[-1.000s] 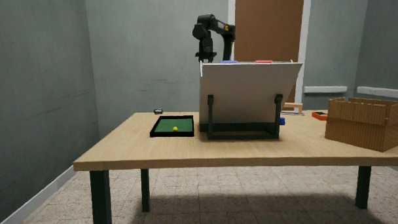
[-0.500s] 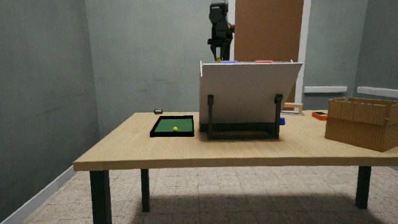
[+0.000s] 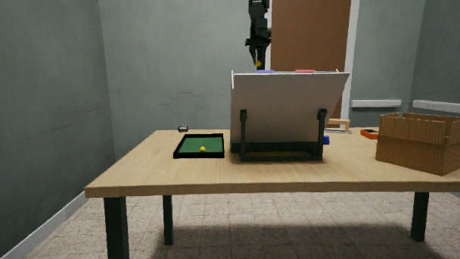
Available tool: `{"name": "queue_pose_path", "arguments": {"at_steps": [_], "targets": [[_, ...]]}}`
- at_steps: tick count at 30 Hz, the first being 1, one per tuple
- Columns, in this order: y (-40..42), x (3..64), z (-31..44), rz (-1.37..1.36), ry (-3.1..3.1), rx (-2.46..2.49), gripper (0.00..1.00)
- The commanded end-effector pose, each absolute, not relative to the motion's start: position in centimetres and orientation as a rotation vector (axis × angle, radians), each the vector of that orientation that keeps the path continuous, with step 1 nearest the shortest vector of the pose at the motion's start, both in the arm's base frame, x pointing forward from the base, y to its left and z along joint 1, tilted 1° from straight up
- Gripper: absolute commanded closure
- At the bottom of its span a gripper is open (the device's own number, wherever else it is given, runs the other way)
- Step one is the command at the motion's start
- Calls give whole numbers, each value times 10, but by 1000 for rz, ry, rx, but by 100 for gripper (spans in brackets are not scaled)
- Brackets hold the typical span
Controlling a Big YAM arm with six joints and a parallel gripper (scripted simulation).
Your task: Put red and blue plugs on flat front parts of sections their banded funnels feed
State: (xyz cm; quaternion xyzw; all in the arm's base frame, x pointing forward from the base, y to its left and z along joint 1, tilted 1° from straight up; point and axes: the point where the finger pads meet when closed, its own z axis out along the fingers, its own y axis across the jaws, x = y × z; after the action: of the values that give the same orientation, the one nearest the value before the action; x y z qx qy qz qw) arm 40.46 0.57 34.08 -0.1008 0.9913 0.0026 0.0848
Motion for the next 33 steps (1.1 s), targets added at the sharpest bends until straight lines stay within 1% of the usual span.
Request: {"name": "queue_pose_path", "arguments": {"at_steps": [1,15,26,28,33], "targets": [[13,415,365,2,2921,-295,100],[15,426,364,2,2922,-295,100],[27,480,363,3,2923,-295,100],[27,480,363,3,2923,-295,100],[33,511,362,3,2924,-295,100]]}}
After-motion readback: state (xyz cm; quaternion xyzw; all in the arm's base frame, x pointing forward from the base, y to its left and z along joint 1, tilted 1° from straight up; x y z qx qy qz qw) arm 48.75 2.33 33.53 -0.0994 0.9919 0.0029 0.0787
